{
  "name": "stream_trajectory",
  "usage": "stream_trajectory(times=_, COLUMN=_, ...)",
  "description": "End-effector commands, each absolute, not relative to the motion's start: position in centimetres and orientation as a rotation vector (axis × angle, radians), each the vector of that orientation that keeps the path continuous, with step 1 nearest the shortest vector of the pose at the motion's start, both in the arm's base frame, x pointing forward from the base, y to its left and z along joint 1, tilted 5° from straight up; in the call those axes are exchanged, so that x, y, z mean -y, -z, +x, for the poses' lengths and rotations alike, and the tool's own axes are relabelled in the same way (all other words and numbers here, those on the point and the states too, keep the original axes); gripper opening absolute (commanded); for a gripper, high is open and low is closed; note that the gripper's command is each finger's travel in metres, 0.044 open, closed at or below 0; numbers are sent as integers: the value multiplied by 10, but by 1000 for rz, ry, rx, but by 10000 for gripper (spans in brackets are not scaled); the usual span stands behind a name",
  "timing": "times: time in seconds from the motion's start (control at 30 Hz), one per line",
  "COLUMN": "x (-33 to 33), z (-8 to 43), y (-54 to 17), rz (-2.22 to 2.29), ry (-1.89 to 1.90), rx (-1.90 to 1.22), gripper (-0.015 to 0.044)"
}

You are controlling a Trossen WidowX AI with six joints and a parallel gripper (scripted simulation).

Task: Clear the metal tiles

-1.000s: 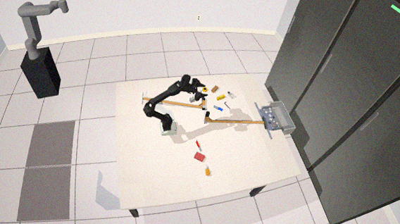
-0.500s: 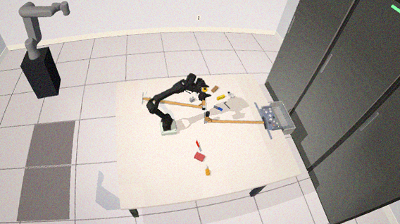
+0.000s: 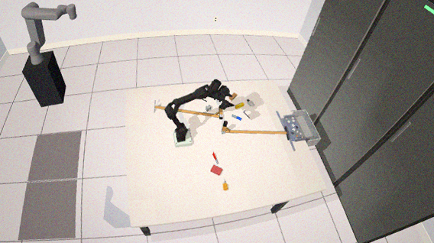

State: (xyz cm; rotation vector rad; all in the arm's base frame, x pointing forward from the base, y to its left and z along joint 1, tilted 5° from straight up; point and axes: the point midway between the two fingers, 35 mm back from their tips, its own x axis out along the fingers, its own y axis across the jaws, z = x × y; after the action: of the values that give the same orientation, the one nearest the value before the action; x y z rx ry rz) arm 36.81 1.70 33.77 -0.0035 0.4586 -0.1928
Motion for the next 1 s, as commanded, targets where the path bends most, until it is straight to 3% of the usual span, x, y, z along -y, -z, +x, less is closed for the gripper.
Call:
stream_trajectory(times=0.0, x=-16, z=378, y=-332, rz=2, ry=197, rx=-489, gripper=440)
stream_trajectory(times=0.97, x=-1, z=449, y=-275, rz=26, ry=228, rx=-705, gripper=440)
